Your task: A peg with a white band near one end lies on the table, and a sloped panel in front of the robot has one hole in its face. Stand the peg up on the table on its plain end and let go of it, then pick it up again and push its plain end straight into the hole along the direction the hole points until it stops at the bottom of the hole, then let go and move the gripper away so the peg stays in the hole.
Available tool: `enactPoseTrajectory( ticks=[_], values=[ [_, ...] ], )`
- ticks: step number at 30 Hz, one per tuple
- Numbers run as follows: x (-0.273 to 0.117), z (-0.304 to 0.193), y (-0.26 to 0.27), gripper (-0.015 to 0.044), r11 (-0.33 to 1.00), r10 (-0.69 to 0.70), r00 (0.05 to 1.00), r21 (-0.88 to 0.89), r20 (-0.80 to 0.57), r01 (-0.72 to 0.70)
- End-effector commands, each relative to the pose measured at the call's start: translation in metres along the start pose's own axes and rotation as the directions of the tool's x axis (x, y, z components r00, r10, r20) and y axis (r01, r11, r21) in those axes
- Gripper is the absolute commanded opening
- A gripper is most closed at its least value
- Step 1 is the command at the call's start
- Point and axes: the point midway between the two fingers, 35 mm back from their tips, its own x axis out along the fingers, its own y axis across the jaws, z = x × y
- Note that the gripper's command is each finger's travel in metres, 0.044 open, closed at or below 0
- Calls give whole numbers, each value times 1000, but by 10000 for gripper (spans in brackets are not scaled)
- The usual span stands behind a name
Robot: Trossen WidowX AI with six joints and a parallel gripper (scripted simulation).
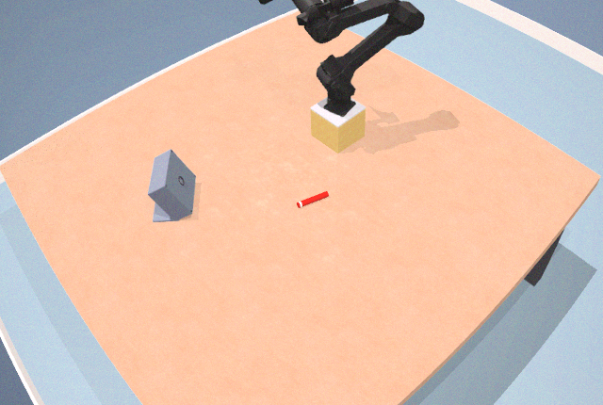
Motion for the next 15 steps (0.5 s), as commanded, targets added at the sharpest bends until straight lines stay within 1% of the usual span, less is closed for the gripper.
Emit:
enactPoseTrajectory(
  ticks=[1,2,9,15],
  values=[
    [0,1,1,426,1000,2,1000,-4,2,-2],
    [0,2,3,440,1000,9,1000,-18,9,-9],
    [-2,25,39,440,975,116,989,-200,94,-96],
    [-9,42,73,440,919,225,961,-361,160,-156]
  ],
)
